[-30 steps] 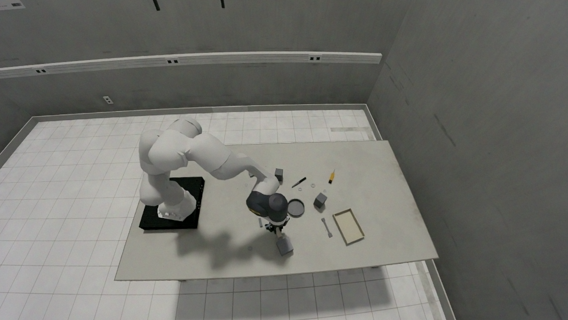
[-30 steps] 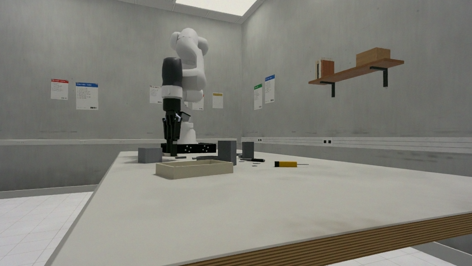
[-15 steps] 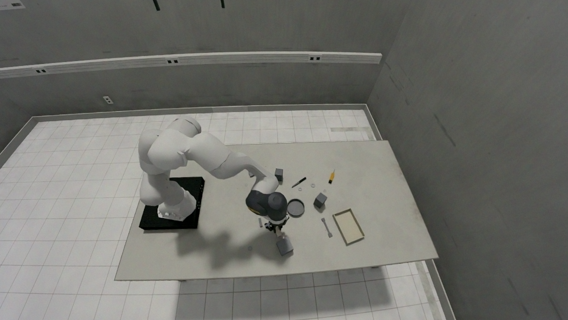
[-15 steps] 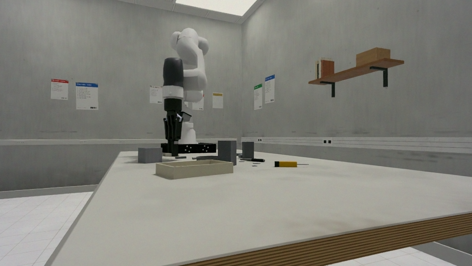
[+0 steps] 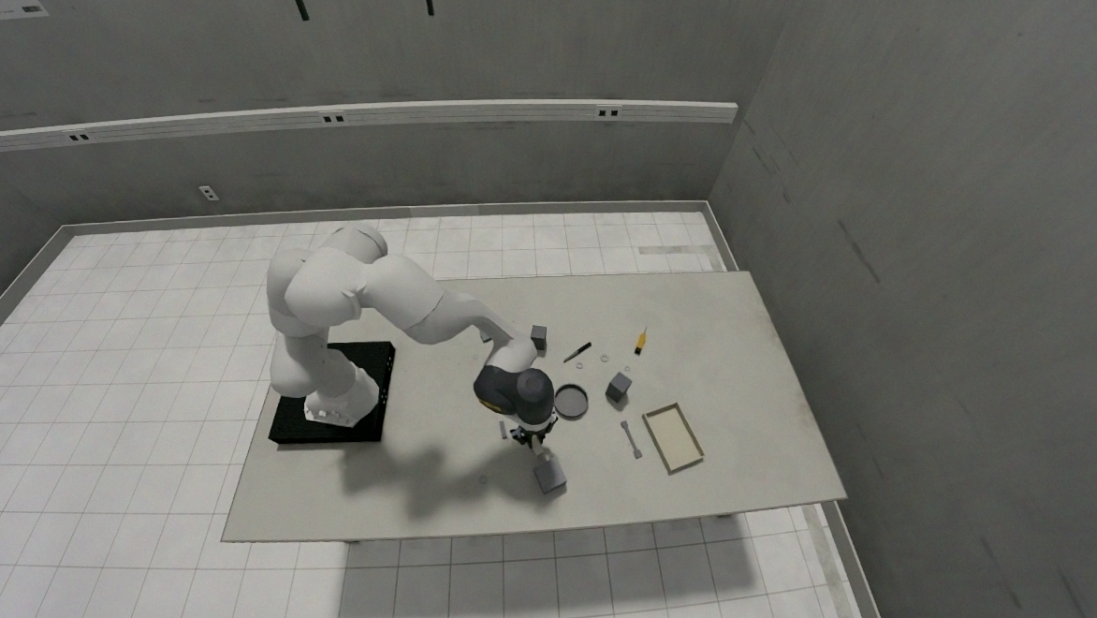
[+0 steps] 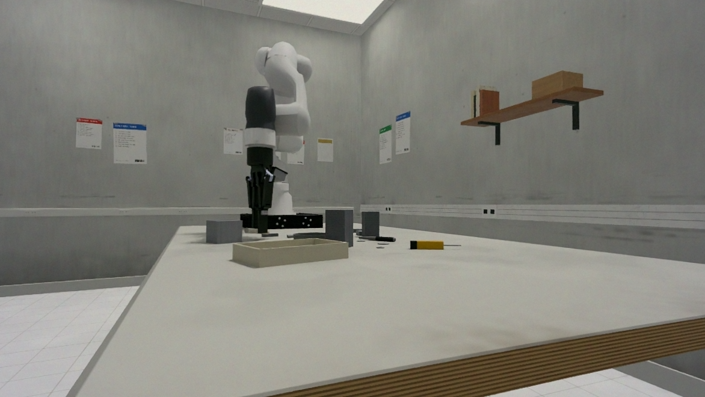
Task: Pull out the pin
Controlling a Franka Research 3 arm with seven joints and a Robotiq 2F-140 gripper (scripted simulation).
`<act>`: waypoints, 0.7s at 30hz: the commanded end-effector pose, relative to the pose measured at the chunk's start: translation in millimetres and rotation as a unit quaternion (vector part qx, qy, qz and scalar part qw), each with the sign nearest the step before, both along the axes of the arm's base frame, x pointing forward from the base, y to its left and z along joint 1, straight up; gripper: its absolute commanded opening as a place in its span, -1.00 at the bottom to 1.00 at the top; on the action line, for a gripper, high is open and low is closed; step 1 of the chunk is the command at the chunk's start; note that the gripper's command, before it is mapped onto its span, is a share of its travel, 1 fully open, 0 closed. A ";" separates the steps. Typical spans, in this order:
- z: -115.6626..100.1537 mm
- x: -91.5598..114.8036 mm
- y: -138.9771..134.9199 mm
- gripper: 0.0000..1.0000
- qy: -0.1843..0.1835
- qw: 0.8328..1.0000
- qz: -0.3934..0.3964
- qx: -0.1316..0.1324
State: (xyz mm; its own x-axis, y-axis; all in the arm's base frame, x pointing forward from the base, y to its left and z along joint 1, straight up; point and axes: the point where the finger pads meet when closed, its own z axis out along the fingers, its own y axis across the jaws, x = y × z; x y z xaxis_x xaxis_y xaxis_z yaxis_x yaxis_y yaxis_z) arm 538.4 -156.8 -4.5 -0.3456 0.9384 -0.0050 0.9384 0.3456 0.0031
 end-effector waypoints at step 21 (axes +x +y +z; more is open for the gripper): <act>-1.6 -1.5 5.5 -0.80 0.000 1.000 -0.003 0.000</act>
